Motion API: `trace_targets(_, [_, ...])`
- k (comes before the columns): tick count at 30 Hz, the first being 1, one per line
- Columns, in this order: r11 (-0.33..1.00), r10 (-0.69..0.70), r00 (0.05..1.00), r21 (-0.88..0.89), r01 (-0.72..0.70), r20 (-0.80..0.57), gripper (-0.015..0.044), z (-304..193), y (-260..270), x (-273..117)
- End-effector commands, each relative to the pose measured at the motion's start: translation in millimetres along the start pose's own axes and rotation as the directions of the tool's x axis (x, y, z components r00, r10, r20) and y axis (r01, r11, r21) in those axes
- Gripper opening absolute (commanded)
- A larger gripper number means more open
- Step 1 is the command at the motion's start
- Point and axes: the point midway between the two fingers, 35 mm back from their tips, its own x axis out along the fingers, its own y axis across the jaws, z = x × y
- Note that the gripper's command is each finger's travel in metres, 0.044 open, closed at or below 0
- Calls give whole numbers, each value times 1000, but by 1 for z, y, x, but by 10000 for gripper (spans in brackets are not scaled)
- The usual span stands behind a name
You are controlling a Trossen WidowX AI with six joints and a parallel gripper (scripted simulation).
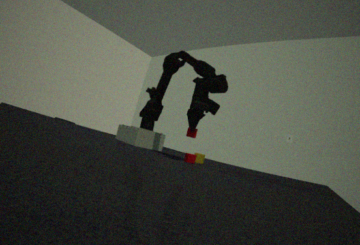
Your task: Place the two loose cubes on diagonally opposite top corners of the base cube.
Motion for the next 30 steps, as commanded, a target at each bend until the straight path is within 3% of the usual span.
trace_targets(1, [994, 7, 1000, 109, -7, 3, 105, 10, 10, 4])
trace_targets(15, [892, 9, 1000, 452, -11, 5, 105, 38, 42, 11])
trace_targets(30, [657, 13, 1000, 754, -13, 6, 105, 64, 80, 20])
